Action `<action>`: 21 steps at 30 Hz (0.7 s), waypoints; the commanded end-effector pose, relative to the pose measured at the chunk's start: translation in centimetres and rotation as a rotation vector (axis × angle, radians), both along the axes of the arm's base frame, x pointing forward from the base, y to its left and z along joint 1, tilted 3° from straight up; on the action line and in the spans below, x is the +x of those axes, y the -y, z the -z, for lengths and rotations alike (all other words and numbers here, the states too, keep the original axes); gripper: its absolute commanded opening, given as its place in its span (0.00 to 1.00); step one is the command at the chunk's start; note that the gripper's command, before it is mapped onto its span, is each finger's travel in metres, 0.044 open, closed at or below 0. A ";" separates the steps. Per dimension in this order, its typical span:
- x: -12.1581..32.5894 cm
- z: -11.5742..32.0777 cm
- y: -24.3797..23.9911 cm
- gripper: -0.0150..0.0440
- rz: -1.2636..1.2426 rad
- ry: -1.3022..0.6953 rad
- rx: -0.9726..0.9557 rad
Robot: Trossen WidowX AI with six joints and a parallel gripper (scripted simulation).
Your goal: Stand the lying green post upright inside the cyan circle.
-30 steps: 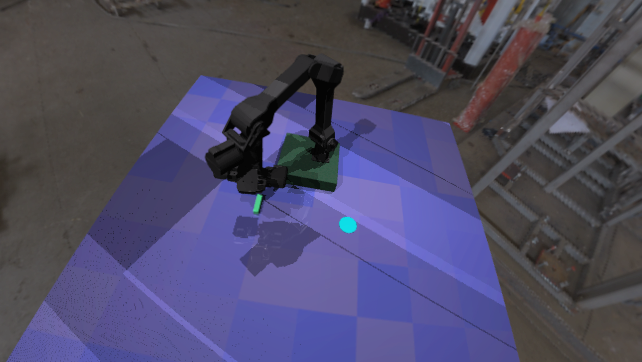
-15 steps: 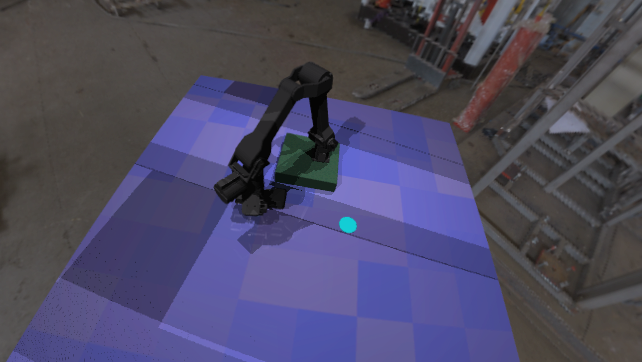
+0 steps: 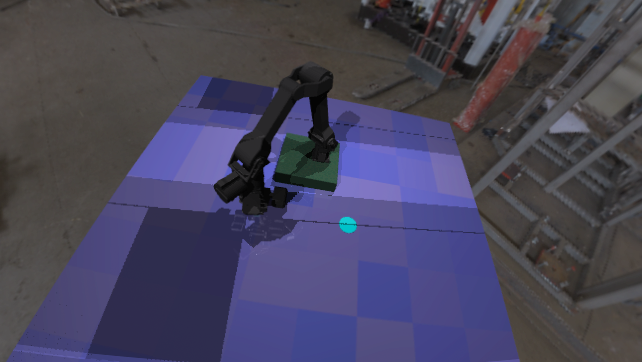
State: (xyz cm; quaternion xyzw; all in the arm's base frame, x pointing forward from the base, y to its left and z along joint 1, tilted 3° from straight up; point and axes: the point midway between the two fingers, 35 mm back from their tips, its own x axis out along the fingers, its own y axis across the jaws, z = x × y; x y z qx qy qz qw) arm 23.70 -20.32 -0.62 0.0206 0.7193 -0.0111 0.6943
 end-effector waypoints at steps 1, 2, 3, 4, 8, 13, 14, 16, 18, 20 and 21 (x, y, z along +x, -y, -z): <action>0.4 -1.4 0.3 0.29 0.006 0.008 -0.004; 0.4 -1.7 0.3 0.29 0.006 0.008 -0.004; 0.4 -2.0 0.3 0.29 0.006 0.008 -0.004; 0.5 -2.3 0.3 0.29 0.006 0.008 -0.004; 0.6 -3.5 0.4 0.29 0.006 0.008 -0.004; 0.7 -5.1 0.5 0.29 0.006 0.008 -0.004; 0.7 -5.4 0.5 0.29 0.006 0.008 -0.004; 0.7 -6.0 0.5 0.29 0.006 0.008 -0.004; 0.7 -6.7 0.4 0.29 0.006 0.008 -0.004; 0.7 -7.3 0.4 0.29 0.006 0.008 -0.004; 0.6 -7.6 0.4 0.29 0.006 0.008 -0.004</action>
